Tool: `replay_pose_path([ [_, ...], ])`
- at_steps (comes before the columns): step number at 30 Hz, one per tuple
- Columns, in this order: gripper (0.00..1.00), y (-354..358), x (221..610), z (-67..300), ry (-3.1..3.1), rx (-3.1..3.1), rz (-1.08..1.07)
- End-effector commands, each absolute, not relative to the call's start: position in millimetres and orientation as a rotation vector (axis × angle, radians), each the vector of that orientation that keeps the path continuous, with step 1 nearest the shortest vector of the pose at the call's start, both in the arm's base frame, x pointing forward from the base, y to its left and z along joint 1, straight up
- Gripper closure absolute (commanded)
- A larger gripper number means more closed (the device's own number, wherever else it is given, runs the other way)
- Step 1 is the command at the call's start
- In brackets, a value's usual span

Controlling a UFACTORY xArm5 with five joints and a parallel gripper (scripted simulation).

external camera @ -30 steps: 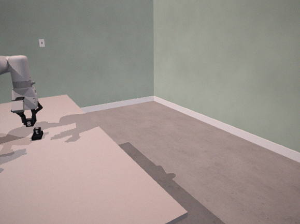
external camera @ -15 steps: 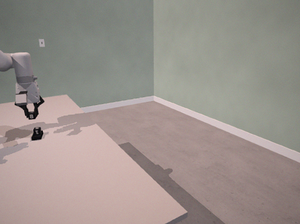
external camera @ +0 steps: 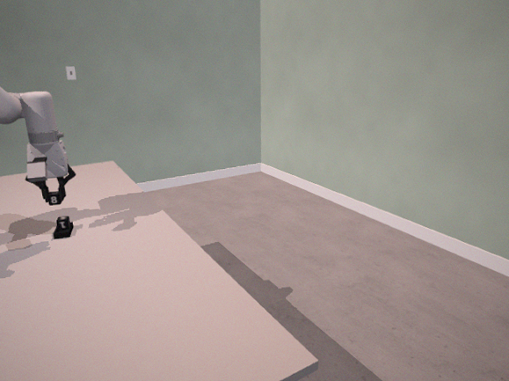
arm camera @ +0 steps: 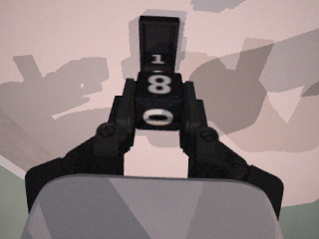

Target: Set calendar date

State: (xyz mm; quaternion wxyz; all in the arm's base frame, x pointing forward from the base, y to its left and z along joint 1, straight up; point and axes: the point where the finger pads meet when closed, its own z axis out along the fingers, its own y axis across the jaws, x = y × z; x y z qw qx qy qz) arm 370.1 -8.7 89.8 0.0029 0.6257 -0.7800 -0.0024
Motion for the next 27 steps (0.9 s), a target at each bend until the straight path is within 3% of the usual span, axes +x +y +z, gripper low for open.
replay_pose_path([
  [1, 0.71, -9, 371, 81, -2.448, 1.964, -0.005],
  [17, 0.71, -8, 372, 40, -2.448, 1.964, -0.004],
  [27, 0.71, -8, 372, 34, -2.448, 1.964, -0.004],
])
